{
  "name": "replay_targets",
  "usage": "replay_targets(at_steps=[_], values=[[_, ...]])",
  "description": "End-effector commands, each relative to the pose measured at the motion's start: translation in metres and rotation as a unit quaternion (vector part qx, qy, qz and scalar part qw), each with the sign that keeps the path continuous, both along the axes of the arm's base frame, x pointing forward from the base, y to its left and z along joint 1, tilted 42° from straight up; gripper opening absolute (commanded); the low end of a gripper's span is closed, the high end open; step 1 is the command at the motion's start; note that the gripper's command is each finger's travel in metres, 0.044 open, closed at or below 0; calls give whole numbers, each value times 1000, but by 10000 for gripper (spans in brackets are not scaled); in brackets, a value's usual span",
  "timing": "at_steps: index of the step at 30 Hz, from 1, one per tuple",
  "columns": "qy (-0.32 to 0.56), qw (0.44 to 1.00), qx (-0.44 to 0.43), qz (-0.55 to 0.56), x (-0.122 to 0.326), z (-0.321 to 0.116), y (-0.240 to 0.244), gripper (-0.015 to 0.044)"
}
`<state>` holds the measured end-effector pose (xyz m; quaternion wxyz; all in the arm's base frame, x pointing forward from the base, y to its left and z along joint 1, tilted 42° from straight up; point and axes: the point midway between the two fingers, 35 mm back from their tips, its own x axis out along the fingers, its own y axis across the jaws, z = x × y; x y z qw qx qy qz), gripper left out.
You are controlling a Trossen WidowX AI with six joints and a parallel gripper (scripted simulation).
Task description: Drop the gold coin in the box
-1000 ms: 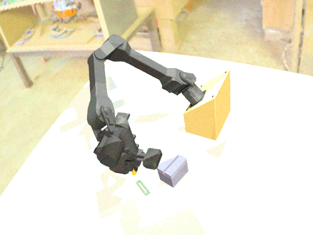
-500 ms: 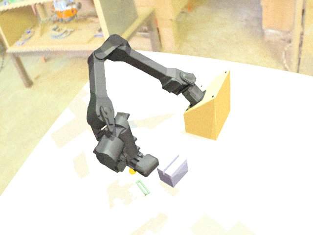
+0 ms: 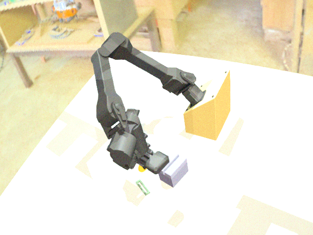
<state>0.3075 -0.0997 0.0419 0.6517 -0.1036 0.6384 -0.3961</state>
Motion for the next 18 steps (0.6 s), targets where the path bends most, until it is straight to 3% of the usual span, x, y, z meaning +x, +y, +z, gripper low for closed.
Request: replay_targets(at_steps=[1, 18], values=[[1, 1000, 2, 0, -6, -6, 8, 0], [2, 1000, 3, 0, -33, -27, 37, 0]])
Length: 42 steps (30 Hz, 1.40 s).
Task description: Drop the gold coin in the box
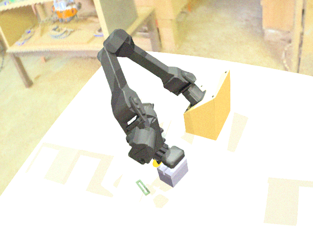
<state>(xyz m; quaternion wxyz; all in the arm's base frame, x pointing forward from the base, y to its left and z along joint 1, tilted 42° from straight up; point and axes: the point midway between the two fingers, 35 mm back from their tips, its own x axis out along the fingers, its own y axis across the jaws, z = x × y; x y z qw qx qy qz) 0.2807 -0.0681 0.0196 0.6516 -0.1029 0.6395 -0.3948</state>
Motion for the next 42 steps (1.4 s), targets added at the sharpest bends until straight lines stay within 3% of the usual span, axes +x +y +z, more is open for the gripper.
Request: replay_targets(at_steps=[1, 13, 42], values=[[2, 1000, 1, 0, -8, -6, 7, 0], [3, 1000, -1, -1, -30, -18, 22, 0], [2, 1000, -2, 0, -31, -19, 23, 0]])
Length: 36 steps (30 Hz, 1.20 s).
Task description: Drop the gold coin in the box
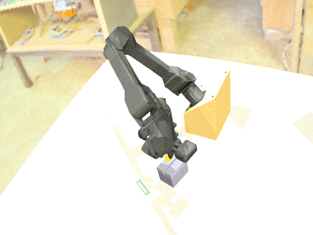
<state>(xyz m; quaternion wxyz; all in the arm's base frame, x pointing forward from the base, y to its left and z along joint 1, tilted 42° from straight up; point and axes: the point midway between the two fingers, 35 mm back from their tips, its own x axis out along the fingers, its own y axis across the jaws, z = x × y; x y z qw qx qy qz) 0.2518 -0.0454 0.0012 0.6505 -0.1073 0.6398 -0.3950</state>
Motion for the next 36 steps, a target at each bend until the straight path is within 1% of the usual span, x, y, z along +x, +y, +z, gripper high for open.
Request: replay_targets(at_steps=[1, 36], values=[[-1, 1000, 1, -2, -2, 0, 0, 0], [2, 1000, 0, 2, -5, -6, -6, 0]])
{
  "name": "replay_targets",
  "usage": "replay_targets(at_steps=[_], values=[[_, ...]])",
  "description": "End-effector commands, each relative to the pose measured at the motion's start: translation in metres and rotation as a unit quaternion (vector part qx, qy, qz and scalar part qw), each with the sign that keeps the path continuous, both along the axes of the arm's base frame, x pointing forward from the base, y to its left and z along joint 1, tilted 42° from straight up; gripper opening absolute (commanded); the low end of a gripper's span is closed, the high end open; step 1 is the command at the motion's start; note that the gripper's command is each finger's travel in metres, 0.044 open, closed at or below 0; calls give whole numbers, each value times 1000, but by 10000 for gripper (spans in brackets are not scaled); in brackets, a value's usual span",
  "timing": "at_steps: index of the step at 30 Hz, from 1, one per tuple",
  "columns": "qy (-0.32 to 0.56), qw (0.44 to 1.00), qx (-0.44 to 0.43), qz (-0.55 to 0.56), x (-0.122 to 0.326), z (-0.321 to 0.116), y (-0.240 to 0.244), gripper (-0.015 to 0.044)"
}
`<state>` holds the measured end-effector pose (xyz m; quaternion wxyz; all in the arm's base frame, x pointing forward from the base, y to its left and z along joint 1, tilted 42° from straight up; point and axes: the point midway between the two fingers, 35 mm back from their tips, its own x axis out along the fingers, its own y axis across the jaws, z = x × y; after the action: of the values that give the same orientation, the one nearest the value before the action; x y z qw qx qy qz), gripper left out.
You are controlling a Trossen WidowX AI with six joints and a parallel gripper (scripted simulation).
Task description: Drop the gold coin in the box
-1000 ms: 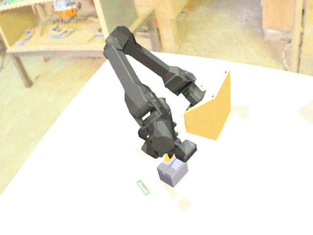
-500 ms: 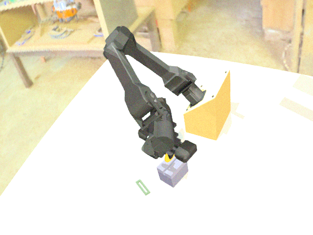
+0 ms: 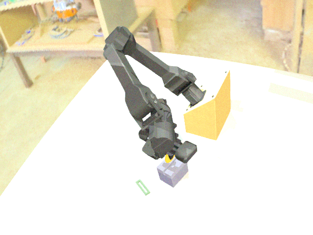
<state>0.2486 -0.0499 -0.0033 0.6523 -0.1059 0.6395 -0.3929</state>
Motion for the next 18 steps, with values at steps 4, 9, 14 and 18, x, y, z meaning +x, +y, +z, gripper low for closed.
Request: replay_targets(at_steps=[4, 9, 14, 18], values=[[3, 1000, -2, 1, -1, -3, -3, 0], [3, 1000, -2, 0, -1, -5, -5, 0], [3, 1000, -2, 0, -2, -7, -7, 0], [3, 1000, -2, 1, -3, -8, -7, 0]])
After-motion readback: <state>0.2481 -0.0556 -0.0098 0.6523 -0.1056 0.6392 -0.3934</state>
